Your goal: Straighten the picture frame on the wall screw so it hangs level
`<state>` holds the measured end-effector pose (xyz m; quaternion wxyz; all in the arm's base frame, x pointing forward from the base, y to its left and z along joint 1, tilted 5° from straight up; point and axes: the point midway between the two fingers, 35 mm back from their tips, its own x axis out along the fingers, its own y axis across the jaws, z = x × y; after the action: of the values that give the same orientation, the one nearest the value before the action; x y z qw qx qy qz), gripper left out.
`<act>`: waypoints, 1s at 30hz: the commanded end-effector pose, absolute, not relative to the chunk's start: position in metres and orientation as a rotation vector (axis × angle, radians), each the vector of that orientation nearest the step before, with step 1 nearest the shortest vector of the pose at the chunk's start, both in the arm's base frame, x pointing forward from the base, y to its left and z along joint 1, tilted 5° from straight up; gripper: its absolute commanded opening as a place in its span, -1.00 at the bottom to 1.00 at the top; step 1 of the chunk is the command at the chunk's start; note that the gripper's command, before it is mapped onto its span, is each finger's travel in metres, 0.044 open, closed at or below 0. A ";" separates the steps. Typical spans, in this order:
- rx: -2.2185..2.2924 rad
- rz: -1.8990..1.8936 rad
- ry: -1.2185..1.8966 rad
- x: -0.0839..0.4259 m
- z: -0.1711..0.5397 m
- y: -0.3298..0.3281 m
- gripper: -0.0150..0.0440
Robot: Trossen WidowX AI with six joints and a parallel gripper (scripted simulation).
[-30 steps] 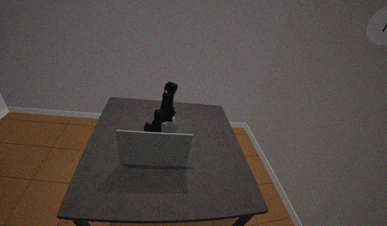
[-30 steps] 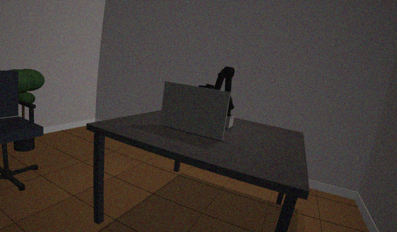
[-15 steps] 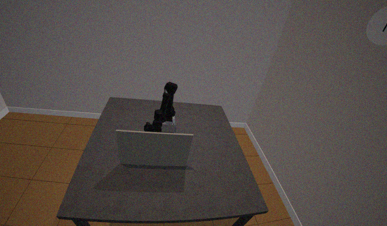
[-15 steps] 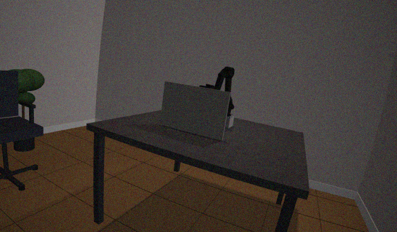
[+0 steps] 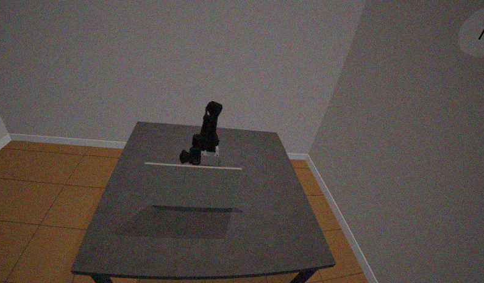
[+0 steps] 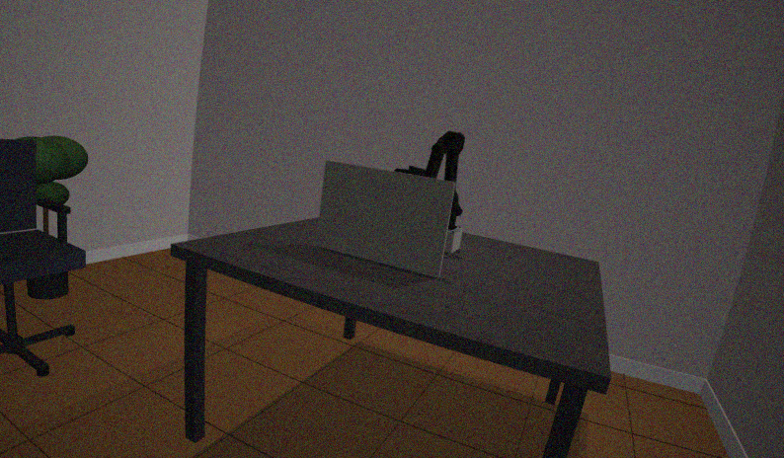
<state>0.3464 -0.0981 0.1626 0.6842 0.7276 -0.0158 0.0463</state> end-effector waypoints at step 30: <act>1.716 0.054 -0.026 0.175 0.188 -0.112 0.39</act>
<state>0.1750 -0.1129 0.1885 0.6547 0.7554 -0.0107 0.0250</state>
